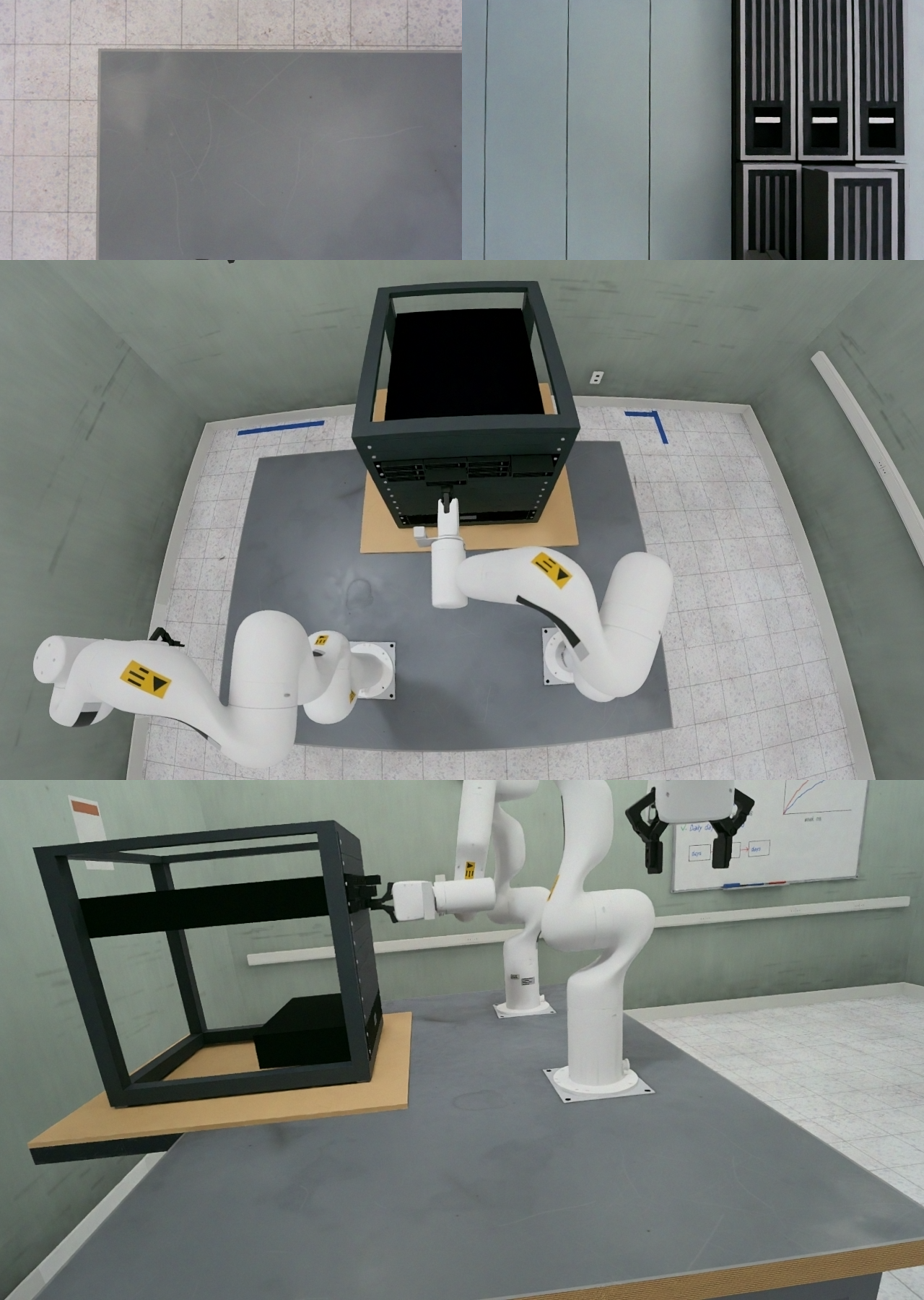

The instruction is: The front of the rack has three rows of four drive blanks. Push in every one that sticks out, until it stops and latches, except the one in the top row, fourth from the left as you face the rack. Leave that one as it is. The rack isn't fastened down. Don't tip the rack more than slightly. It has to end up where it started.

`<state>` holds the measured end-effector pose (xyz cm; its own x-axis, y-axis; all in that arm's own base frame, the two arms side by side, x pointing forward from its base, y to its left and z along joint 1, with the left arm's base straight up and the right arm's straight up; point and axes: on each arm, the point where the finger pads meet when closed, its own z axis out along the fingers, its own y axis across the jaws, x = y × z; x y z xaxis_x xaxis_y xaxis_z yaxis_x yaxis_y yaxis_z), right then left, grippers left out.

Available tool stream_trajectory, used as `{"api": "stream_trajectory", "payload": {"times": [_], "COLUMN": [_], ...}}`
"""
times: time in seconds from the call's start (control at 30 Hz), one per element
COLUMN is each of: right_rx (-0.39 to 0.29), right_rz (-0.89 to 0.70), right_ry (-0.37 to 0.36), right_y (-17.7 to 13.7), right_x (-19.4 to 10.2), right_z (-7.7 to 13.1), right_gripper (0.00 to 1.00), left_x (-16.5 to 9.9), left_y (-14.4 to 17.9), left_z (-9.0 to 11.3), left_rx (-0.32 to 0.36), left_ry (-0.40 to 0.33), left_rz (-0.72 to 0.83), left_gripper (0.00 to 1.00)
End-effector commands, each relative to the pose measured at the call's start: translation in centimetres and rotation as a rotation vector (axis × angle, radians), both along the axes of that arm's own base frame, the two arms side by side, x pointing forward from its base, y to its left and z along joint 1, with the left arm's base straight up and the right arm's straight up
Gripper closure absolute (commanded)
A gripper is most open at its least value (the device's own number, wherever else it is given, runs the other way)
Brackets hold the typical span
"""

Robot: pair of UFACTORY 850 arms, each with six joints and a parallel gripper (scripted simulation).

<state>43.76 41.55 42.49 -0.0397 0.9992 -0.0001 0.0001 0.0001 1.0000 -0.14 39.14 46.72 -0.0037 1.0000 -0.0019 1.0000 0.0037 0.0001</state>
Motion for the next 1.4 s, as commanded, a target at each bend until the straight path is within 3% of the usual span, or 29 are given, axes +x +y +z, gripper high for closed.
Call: {"api": "stream_trajectory", "payload": {"times": [0.0,1.37], "right_rx": [0.002,0.002], "right_rz": [0.0,0.0], "right_ry": [-0.002,-0.002], "right_y": [0.04,0.07], "right_x": [0.05,0.67], "right_z": [0.13,0.13], "right_gripper": [1.0,1.0], "left_x": [0.0,0.0], "left_y": [0.04,0.04], "left_z": [0.08,0.08], "left_rx": [0.002,0.002], "left_ry": [0.0,0.0], "left_rz": [0.0,0.0], "left_gripper": [0.0,0.0]}}
